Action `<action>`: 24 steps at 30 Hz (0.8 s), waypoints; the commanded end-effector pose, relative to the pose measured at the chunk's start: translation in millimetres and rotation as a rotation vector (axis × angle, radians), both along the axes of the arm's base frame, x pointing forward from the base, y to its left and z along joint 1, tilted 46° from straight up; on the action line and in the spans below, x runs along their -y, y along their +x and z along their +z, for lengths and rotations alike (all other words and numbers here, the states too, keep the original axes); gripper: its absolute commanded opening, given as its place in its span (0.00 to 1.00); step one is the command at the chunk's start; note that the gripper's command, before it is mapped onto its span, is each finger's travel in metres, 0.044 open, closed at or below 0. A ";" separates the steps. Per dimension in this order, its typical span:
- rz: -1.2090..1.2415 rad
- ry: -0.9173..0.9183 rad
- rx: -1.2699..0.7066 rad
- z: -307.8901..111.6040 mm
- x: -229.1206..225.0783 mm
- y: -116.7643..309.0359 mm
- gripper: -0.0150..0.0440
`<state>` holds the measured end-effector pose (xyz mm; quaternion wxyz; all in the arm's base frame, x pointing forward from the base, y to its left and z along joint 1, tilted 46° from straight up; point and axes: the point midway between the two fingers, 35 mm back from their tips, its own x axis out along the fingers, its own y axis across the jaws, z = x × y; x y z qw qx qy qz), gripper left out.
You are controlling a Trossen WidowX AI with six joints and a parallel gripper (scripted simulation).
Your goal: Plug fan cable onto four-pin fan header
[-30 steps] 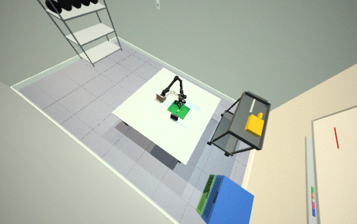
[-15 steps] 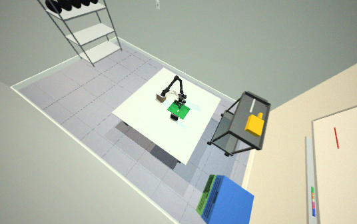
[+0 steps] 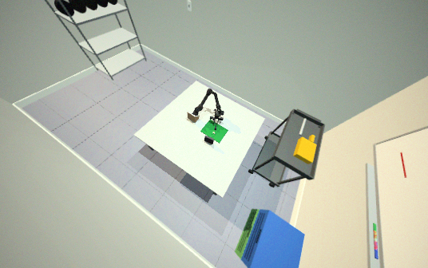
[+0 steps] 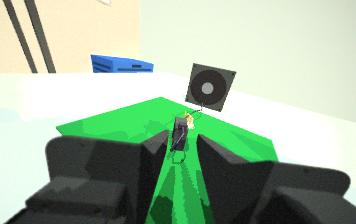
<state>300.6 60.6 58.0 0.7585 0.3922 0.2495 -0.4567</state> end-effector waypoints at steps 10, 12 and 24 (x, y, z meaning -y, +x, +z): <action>-0.001 0.003 0.014 38.6 -5.0 -16.8 0.49; -0.001 0.003 0.015 44.2 -5.2 -20.2 0.49; 0.020 0.033 -0.115 46.5 2.7 -28.9 0.80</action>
